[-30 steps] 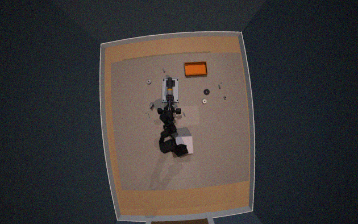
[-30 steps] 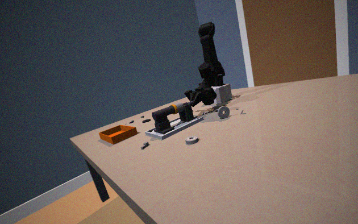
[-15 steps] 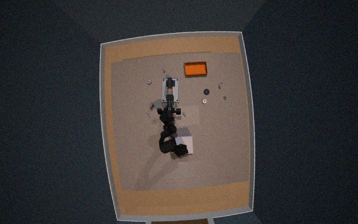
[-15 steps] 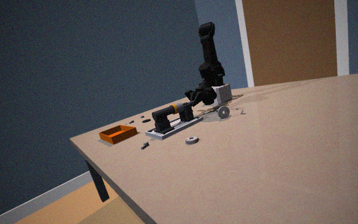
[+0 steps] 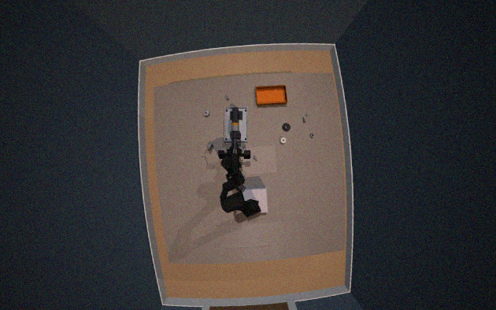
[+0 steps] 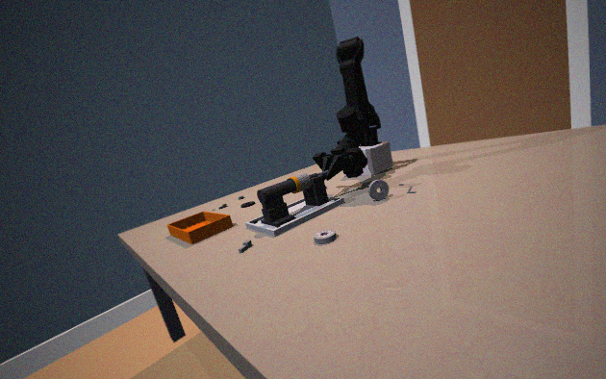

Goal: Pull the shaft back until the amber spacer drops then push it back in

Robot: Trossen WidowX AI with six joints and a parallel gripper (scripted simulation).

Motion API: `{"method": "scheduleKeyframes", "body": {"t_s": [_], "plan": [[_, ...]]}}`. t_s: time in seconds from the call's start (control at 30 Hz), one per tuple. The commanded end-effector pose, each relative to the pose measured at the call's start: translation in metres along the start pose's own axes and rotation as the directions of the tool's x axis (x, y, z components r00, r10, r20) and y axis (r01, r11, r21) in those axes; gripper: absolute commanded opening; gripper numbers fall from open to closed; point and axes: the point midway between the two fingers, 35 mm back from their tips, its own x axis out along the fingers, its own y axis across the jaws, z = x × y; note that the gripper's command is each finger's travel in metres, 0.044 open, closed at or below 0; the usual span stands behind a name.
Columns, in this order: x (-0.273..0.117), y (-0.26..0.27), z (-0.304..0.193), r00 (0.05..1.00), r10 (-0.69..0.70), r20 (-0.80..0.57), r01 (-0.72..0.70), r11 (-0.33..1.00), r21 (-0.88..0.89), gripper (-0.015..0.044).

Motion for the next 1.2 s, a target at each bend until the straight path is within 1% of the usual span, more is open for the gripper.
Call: {"method": "scheduleKeyframes", "body": {"t_s": [0.0,1.17], "plan": [[-0.0012,0.0006,0.0009,1.000,0.002,0.001,-0.002,1.000,0.004,0.0000],[-0.0050,0.0006,0.0032,1.000,0.002,0.001,-0.002,1.000,0.004,0.0000]]}}
